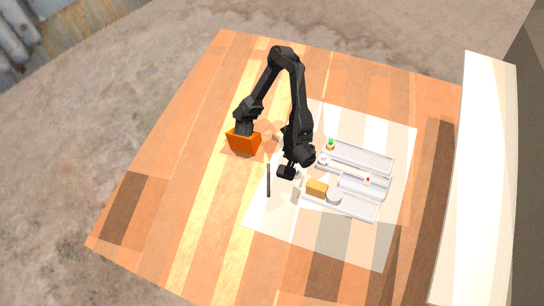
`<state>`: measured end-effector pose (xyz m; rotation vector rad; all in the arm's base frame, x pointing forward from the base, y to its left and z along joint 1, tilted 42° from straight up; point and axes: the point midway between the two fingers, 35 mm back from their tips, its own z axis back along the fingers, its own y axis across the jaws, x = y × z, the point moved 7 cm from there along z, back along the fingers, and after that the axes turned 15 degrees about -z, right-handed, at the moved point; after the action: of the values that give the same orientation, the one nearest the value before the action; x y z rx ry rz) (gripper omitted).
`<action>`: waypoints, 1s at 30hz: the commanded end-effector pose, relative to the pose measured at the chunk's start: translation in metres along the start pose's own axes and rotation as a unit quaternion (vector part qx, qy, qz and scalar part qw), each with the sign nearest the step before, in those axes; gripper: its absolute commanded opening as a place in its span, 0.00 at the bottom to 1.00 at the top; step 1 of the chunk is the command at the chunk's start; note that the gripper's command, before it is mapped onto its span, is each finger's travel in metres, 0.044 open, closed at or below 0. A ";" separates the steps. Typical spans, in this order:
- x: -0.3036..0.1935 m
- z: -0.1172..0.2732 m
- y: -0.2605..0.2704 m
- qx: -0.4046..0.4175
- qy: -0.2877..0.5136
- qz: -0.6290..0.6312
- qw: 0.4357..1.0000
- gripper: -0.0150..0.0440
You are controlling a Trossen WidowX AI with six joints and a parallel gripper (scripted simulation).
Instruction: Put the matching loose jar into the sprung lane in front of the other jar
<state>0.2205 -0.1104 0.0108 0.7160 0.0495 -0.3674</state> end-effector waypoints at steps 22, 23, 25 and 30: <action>-0.002 -0.027 0.000 0.003 0.003 -0.005 1.000 0.69; -0.002 -0.027 0.000 0.003 0.003 -0.005 1.000 0.64; -0.002 -0.027 0.000 0.003 0.003 -0.005 1.000 0.56; -0.002 -0.027 0.000 0.003 0.003 -0.005 1.000 0.50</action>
<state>0.2207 -0.0922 -0.0091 0.7213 0.0557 -0.3694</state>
